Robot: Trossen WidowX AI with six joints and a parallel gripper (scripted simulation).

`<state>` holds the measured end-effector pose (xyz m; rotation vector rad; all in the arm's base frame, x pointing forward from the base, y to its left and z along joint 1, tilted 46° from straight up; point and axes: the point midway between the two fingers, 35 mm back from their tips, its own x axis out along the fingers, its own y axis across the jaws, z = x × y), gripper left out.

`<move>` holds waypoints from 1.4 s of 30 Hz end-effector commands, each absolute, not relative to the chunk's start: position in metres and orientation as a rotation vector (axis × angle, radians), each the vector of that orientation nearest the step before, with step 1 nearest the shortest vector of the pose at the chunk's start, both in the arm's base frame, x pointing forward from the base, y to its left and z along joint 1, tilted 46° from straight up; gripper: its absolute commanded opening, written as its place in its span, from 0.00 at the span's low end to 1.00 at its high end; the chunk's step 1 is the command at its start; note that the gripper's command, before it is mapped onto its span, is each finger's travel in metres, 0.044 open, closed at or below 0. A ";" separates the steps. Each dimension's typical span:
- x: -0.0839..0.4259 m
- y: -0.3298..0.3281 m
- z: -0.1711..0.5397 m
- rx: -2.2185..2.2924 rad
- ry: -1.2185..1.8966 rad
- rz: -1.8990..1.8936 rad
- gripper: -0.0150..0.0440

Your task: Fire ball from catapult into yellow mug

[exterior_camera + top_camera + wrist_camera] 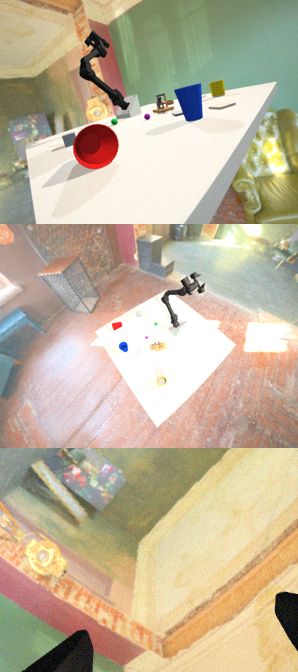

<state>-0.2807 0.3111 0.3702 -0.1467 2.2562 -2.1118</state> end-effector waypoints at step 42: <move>-0.156 0.449 0.259 0.791 1.015 -3.381 1.00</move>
